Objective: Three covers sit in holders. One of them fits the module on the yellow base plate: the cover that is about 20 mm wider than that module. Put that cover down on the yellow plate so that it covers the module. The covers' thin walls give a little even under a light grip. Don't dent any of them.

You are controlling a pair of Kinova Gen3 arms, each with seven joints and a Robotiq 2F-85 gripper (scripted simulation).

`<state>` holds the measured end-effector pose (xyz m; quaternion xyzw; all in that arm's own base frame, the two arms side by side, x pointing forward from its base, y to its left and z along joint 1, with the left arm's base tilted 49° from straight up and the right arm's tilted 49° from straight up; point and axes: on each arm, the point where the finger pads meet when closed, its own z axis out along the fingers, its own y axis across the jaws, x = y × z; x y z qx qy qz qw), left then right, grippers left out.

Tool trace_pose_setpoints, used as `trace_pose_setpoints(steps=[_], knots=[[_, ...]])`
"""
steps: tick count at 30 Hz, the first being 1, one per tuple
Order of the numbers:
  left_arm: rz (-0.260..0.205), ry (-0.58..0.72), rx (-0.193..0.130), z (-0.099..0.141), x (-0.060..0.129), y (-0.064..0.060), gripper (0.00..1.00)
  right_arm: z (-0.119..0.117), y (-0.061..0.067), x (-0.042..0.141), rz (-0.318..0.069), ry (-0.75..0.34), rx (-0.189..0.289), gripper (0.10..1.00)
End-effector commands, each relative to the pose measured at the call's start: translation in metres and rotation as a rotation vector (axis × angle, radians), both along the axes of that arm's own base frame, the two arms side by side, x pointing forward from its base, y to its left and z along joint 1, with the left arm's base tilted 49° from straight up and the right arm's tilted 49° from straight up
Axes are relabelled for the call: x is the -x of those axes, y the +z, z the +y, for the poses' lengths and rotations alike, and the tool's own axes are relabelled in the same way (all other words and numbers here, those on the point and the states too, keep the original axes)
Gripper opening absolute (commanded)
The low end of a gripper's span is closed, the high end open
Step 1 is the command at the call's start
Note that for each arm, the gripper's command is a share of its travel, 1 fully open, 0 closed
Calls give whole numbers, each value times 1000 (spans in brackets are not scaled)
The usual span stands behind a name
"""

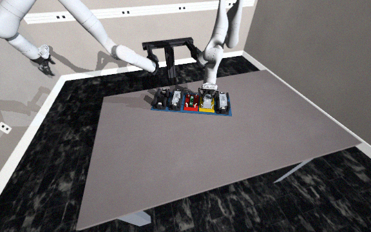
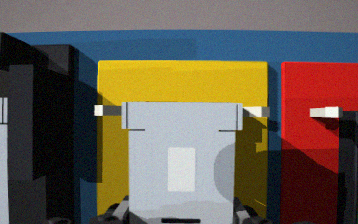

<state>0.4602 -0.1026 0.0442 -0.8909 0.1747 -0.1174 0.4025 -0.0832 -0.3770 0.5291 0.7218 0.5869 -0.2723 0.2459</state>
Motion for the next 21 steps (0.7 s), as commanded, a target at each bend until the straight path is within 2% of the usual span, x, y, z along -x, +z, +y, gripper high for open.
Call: trace_pose_setpoints(steps=[1,21], knots=[[0,-1,1,-1,0,0,1,0,0,0,-1,-1,1,999],[1,4,2,1,-1,-2,1,0,0,0,-1,-1,1,999]])
